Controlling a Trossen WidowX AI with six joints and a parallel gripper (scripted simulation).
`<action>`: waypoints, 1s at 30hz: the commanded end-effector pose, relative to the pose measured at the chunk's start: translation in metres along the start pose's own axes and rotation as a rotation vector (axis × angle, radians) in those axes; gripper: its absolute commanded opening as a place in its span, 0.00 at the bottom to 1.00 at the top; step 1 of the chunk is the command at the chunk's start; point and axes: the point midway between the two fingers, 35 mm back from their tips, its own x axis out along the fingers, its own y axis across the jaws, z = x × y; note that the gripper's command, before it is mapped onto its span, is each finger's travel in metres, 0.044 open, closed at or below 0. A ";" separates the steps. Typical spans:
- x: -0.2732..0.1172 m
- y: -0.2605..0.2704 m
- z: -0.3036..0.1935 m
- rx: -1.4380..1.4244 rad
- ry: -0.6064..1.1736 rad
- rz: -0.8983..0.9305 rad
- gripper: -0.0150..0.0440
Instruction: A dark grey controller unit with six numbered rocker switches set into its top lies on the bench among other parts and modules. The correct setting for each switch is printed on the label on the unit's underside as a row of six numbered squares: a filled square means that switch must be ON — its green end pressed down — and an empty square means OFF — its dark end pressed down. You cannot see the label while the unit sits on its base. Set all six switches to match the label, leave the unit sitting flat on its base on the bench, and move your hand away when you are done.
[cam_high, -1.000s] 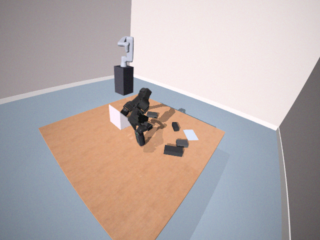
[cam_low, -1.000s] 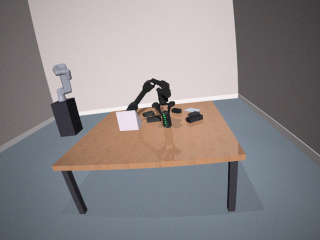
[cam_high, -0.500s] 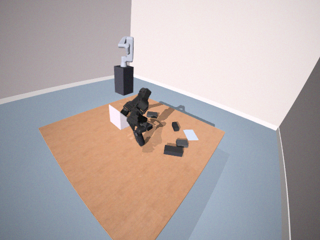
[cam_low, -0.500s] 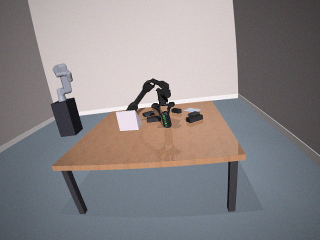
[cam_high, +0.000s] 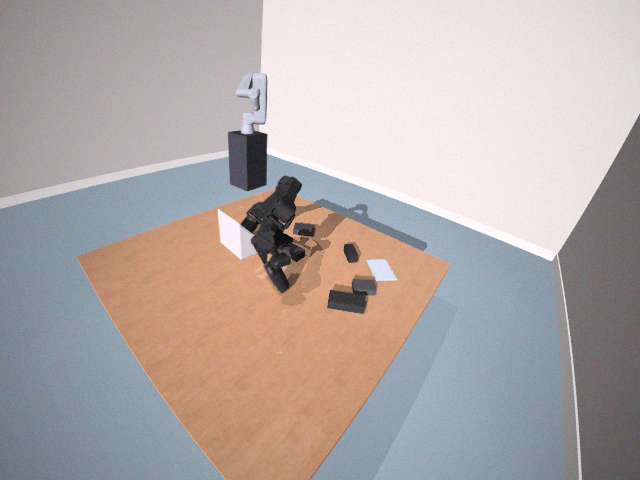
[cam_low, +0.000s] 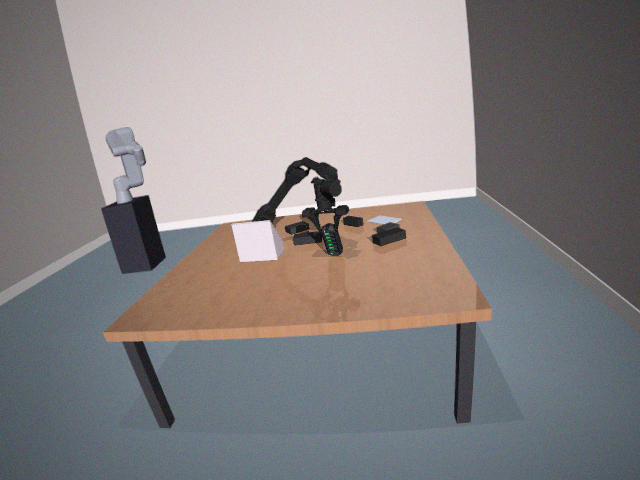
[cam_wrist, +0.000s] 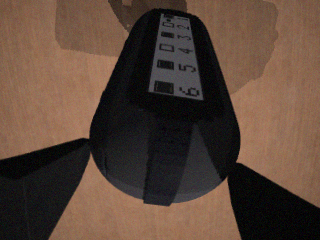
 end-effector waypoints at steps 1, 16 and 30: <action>0.008 0.001 -0.004 0.004 -0.001 0.018 0.83; 0.013 0.002 -0.015 0.004 -0.001 0.018 0.83; 0.018 0.002 -0.024 0.004 0.000 0.018 0.83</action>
